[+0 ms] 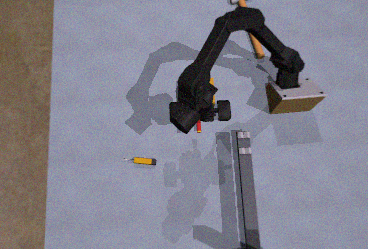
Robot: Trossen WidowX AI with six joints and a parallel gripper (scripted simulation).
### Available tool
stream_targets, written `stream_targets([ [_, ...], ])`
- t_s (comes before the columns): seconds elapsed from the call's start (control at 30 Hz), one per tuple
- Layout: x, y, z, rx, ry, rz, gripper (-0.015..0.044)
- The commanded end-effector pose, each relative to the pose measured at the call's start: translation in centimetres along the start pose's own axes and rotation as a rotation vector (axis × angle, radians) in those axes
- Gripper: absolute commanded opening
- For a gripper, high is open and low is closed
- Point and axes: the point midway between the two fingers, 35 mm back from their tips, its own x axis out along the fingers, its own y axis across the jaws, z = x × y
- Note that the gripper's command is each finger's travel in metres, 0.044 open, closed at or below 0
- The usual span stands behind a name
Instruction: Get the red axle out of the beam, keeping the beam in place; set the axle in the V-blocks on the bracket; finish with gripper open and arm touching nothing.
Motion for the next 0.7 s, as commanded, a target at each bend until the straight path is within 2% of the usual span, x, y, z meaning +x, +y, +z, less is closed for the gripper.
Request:
stream_targets([
  [0.0, -1.5, 0.0, 0.0, 0.002, 0.002, -0.005, 0.0000],
  [0.23, -2.3, -0.9, -0.9, -0.003, 0.005, -0.005, 0.0000],
  [0.67, -2.8, -9.0, -6.5, -0.003, 0.019, -0.008, 0.0000],
])
